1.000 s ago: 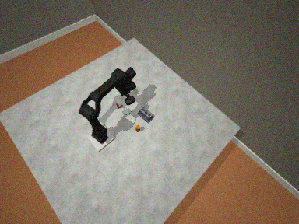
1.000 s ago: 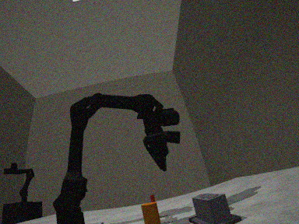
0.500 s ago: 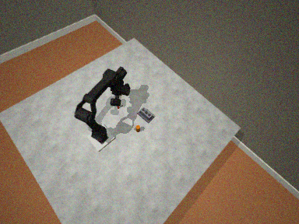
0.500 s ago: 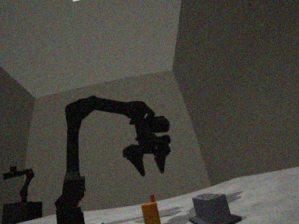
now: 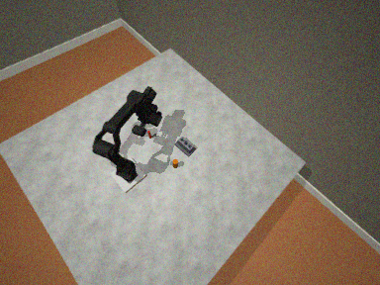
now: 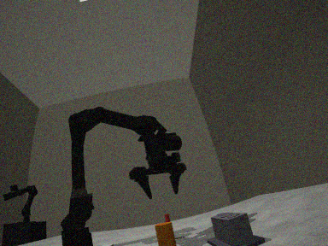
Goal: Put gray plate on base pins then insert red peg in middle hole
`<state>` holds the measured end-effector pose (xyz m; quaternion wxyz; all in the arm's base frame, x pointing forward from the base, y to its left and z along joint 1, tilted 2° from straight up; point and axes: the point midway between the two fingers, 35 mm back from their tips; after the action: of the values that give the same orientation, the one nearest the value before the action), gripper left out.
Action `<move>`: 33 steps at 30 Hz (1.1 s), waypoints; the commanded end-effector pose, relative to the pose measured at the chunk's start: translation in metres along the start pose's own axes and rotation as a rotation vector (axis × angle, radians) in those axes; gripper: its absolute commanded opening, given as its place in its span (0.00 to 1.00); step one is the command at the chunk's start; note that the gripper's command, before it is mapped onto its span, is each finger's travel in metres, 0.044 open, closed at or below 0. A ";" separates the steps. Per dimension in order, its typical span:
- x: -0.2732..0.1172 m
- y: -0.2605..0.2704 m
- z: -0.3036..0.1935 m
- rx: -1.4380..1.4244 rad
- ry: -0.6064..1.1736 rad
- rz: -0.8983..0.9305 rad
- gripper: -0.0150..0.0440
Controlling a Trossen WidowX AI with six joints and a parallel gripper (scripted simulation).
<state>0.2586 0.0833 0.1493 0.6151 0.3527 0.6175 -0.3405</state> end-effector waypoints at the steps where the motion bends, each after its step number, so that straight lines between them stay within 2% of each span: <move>1: 0.024 -0.003 -0.002 0.010 0.009 -0.014 1.00; 33: 0.070 -0.002 -0.003 0.010 0.009 -0.014 1.00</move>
<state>0.2579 0.0852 0.0871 0.6126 0.3527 0.6183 -0.3435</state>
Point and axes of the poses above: the point midway between the two fingers, 35 mm back from their tips, its own x axis out along the fingers, its own y axis across the jaws, z = x × y, and after that the axes turned 12 degrees about -x, right-handed
